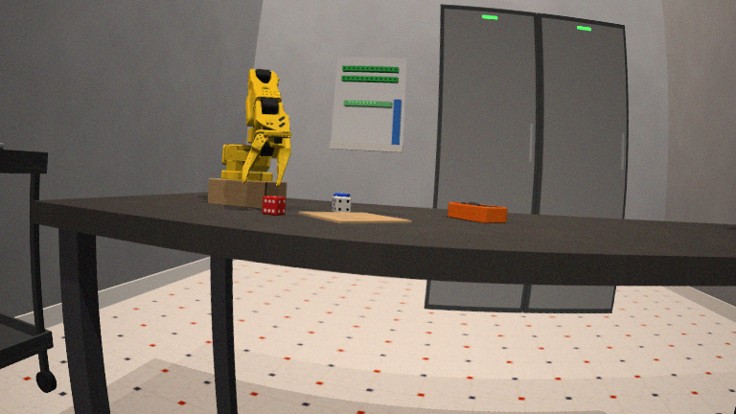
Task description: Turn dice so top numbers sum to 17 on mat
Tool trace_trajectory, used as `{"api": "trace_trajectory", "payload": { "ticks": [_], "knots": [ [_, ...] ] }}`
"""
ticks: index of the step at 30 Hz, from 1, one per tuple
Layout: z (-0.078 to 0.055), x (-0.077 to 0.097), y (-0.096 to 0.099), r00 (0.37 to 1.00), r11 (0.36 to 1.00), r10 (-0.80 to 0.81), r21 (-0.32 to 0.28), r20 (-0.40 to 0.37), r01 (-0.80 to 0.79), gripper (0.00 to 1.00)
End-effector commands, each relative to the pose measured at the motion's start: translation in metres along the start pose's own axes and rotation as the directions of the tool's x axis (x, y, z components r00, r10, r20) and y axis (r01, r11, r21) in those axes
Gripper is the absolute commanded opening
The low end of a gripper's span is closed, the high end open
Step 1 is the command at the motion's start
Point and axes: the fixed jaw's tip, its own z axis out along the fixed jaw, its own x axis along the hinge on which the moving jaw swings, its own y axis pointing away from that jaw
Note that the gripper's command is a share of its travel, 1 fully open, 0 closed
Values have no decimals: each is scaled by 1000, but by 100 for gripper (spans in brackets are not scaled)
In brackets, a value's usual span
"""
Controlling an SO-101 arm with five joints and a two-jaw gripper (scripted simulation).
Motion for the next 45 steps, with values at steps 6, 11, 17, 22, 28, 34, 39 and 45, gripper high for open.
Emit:
{"api": "trace_trajectory", "payload": {
  "ticks": [6,11,17,22,28,34,39,45],
  "knots": [
    [0,6,-2,1000,1000,16,5,-19,-16,35],
    [0,5,-2,1000,1000,16,5,-18,-16,35],
    [1,4,-2,1000,1000,16,4,-8,-16,35],
    [2,2,-1,1000,1000,16,3,6,-16,35],
    [4,1,-1,1000,1000,16,3,17,-16,35],
    [5,-1,-1,999,1000,16,2,28,-16,35],
    [5,-1,-1,999,1000,16,2,30,-16,35],
    [5,-1,0,1000,1000,11,-1,30,-11,35]
  ]
}}
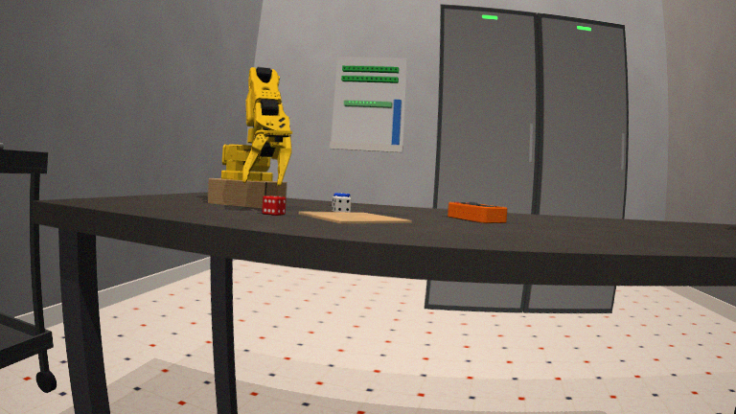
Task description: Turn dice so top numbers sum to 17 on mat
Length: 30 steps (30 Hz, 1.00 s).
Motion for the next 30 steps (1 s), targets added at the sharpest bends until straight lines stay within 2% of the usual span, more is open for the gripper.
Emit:
{"api": "trace_trajectory", "payload": {
  "ticks": [1,6,11,13,15,20,26,28,30],
  "knots": [
    [1,6,0,1000,1000,5,-1,-20,-5,35],
    [1,7,12,998,998,-51,-38,-21,50,35],
    [-2,12,34,986,980,-166,-113,-16,163,35],
    [-2,12,34,986,980,-166,-113,-16,163,35],
    [-3,16,46,974,963,-225,-151,-11,221,35],
    [-11,29,77,922,889,-388,-257,18,379,35],
    [-25,52,109,823,750,-562,-372,77,547,35],
    [-30,60,117,788,701,-607,-401,98,590,35],
    [-30,60,117,788,701,-607,-401,98,590,35]
  ]
}}
